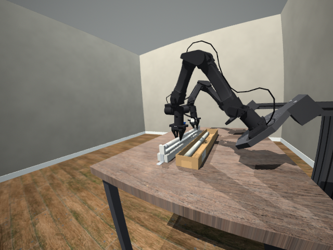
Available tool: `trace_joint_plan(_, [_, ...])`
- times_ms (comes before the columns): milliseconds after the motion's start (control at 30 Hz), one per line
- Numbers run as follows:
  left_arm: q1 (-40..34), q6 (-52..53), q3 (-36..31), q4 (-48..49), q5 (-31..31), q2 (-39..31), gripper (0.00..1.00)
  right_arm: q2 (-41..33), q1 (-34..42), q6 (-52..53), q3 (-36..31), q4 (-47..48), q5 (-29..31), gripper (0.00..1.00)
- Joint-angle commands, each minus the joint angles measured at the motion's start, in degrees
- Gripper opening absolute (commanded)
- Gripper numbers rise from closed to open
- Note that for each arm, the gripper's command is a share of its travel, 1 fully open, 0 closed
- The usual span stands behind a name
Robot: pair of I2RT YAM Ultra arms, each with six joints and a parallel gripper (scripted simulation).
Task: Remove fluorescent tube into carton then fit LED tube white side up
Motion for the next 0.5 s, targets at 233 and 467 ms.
trace_joint_plan(233, [1.2, -0.7, 7.5, -8.6, 2.5, 3.5, 0.11, 2.5, -1.8, 1.1, 6.9, -6.8, -4.8, 0.11])
trace_joint_plan(467, [1.8, -0.5, 12.9, -14.6, 3.9, 6.7, 0.11, 5.0, -3.1, 1.2, 11.1, -11.6, -7.6, 0.11])
